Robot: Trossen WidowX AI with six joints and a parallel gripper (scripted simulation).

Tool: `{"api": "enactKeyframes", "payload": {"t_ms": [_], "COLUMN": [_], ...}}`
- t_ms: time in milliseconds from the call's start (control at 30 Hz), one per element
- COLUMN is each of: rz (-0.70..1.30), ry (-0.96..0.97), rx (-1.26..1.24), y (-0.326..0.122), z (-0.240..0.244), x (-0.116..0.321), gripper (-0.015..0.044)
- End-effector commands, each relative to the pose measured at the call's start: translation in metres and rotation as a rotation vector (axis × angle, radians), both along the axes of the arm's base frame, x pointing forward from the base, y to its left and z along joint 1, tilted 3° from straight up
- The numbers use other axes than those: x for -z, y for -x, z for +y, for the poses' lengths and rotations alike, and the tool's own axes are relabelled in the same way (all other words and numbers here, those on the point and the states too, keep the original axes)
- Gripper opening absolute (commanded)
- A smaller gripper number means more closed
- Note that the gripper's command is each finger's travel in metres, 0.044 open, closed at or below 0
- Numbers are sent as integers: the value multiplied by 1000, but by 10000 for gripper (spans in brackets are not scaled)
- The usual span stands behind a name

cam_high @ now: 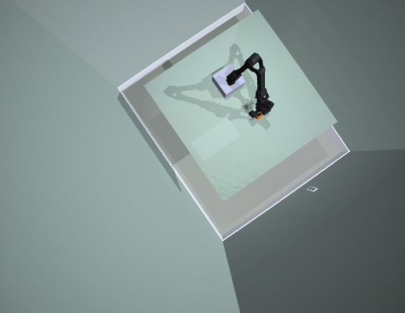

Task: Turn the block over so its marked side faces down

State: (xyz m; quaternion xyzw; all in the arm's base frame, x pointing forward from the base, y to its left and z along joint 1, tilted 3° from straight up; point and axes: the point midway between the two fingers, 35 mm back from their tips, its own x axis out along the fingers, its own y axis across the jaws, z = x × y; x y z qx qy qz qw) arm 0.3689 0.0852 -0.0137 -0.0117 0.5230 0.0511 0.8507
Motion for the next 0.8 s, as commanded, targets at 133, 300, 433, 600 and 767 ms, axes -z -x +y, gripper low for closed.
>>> {"api": "enactKeyframes", "payload": {"t_ms": [133,300,433,600,767], "rz": [-65,-102,-161,-235,-308], "ry": [-7,-9,-13,-18,-24], "rx": [9,8,8,8,9], "y": [1,-2,-7,-11,-13], "z": [-1,0,2,3,4], "x": [-5,1,10,19,26], "gripper": [0,0,0,0,0]}}
